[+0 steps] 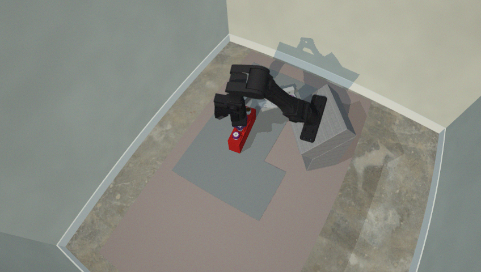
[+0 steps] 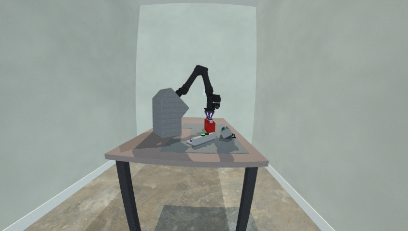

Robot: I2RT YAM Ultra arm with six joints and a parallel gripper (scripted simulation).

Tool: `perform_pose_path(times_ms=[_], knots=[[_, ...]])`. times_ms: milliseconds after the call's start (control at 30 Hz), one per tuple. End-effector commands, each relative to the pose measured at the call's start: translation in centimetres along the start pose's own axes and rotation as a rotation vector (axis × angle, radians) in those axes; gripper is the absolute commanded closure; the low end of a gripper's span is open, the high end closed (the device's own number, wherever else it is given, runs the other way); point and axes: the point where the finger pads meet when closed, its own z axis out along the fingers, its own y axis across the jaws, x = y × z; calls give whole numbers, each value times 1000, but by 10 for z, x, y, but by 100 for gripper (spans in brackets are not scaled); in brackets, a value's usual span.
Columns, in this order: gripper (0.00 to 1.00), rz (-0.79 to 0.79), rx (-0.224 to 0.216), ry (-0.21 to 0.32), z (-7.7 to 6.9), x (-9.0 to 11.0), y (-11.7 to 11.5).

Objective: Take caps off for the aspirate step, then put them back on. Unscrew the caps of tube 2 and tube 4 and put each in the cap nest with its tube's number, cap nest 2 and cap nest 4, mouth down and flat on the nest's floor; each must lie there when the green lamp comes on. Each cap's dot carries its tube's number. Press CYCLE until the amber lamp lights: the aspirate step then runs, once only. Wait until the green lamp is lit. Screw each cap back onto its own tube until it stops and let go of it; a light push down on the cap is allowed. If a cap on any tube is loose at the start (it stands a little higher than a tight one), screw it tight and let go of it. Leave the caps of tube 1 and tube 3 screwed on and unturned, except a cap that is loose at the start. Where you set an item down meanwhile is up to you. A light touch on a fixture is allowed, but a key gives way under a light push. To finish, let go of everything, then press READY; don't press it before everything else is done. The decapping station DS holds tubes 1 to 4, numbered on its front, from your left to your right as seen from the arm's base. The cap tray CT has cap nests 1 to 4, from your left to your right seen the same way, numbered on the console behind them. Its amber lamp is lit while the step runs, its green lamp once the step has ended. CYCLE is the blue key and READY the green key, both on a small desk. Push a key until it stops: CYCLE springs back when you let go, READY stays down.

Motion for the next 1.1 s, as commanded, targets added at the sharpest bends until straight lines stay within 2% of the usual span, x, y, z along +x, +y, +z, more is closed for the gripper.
perform_pose_path(times_ms=[0, 367, 433, 600, 767, 800, 1067], knots=[[100, 127, 3, -14, -2, -5, -1], [100, 494, 1, -15, -2, -5, -1], [100, 494, 1, -15, -2, -5, -1], [100, 646, 0, -15, -1, -5, -1], [100, 646, 0, -15, -1, -5, -1], [51, 646, 0, -15, -1, -5, -1], [51, 646, 0, -15, -1, -5, -1]])
